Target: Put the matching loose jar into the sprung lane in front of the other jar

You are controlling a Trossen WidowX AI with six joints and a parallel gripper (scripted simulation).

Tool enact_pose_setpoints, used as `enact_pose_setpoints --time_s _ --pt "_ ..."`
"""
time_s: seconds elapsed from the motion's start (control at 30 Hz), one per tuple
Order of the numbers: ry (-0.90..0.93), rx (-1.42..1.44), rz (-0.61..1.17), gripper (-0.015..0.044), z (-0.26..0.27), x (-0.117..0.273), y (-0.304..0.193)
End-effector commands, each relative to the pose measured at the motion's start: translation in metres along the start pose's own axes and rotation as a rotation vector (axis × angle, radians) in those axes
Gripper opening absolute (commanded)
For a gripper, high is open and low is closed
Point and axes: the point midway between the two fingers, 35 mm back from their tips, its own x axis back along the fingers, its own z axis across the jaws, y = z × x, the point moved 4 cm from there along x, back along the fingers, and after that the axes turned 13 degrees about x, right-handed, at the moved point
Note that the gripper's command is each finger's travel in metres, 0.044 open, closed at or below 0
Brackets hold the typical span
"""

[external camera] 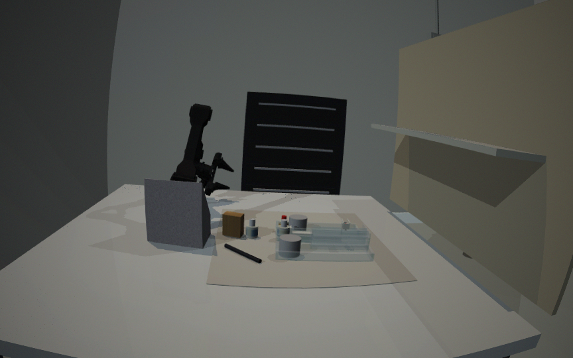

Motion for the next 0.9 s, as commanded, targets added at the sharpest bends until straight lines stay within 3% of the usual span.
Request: enact_pose_setpoints --time_s 0.0,0.23,0.57,0.87 --pt "0.002 0.002 0.001 0.0426 0.001 -0.001 0.000" --pt "0.145 0.035 0.034 0.0440 0.029 -0.065 -0.018" --pt "0.534 -0.032 0.139 0.0440 0.104 -0.163 -0.100" --pt "0.951 -0.269 0.302 0.0440 0.182 -0.185 -0.203"
